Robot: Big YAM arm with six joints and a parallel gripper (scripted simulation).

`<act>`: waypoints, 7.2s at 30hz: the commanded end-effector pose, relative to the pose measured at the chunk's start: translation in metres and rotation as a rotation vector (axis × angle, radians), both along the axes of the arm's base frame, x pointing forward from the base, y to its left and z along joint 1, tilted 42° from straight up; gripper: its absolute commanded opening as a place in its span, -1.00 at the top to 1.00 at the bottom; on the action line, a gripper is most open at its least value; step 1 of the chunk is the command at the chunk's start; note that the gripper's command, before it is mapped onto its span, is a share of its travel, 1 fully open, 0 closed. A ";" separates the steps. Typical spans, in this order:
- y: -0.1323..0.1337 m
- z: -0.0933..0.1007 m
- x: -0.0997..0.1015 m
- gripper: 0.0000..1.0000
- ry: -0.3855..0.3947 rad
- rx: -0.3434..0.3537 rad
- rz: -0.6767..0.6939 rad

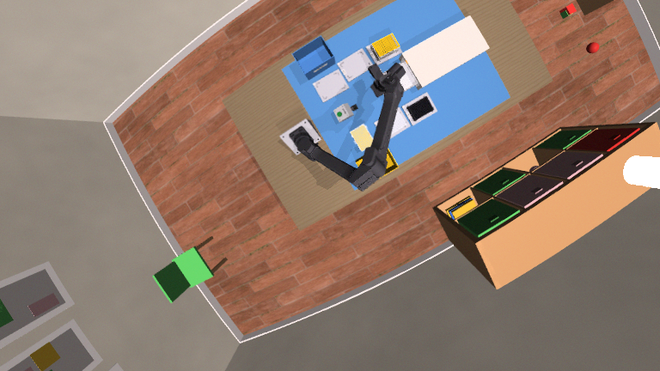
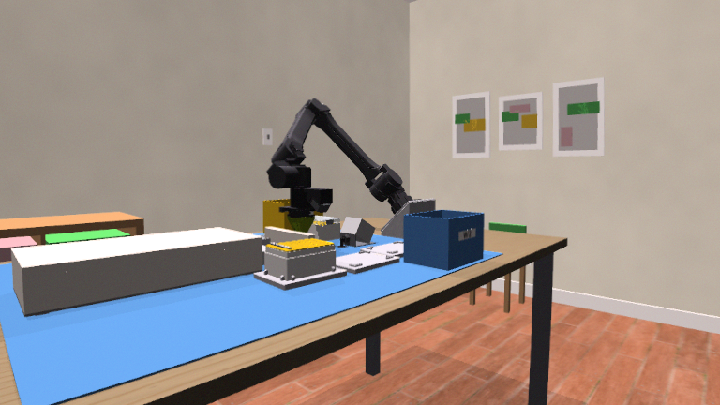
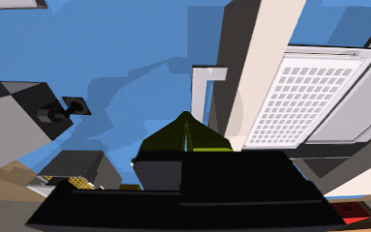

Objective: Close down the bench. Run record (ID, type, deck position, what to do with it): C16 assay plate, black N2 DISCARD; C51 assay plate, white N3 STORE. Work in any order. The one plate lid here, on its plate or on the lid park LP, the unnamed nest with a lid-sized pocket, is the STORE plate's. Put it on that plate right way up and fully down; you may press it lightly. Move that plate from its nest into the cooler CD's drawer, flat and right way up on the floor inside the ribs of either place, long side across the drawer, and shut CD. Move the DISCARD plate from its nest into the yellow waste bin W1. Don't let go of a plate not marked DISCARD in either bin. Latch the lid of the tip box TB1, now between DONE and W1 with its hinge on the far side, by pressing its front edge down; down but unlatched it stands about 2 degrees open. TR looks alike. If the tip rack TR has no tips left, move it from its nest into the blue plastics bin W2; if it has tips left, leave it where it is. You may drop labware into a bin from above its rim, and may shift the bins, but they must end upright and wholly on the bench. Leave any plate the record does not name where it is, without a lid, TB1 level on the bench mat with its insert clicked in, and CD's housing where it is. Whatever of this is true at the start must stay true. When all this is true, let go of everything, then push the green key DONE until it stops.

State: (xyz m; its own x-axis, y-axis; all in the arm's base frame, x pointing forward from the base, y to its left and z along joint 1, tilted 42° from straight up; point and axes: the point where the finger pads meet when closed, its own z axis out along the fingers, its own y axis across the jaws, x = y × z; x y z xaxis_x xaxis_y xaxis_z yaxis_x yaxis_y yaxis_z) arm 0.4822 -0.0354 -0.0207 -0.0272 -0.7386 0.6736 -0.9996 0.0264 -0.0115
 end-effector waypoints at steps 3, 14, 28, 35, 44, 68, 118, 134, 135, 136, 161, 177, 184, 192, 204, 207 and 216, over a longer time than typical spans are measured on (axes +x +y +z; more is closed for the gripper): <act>-0.002 0.006 0.022 1.00 -0.029 0.004 -0.001; -0.002 0.006 0.022 1.00 -0.029 0.004 -0.001; -0.004 0.007 0.034 1.00 -0.018 0.002 -0.002; -0.004 0.007 0.044 1.00 -0.020 0.003 -0.002; -0.004 0.007 0.053 1.00 -0.019 0.002 -0.002; -0.002 0.007 0.058 1.00 -0.032 0.004 0.000; -0.005 0.008 0.093 1.00 -0.032 0.004 -0.002; -0.003 0.008 0.093 1.00 -0.032 0.004 0.000; -0.003 0.008 0.093 1.00 -0.032 0.004 0.000; -0.003 0.008 0.093 1.00 -0.032 0.004 0.000; -0.006 0.009 0.098 1.00 -0.022 0.002 -0.002; -0.007 0.009 0.118 1.00 -0.023 0.002 -0.002; -0.007 0.010 0.125 1.00 -0.021 0.002 -0.002; -0.004 0.010 0.129 1.00 -0.034 0.004 0.002; -0.004 0.009 0.129 1.00 -0.034 0.004 0.002; -0.004 0.009 0.129 1.00 -0.034 0.004 0.002; -0.004 0.009 0.129 1.00 -0.034 0.004 0.002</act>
State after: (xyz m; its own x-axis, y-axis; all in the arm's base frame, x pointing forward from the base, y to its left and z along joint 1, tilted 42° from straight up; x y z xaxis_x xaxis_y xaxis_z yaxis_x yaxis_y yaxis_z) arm 0.5899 -0.0382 -0.0193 -0.0269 -0.7383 0.6739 -0.9996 0.0268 -0.0105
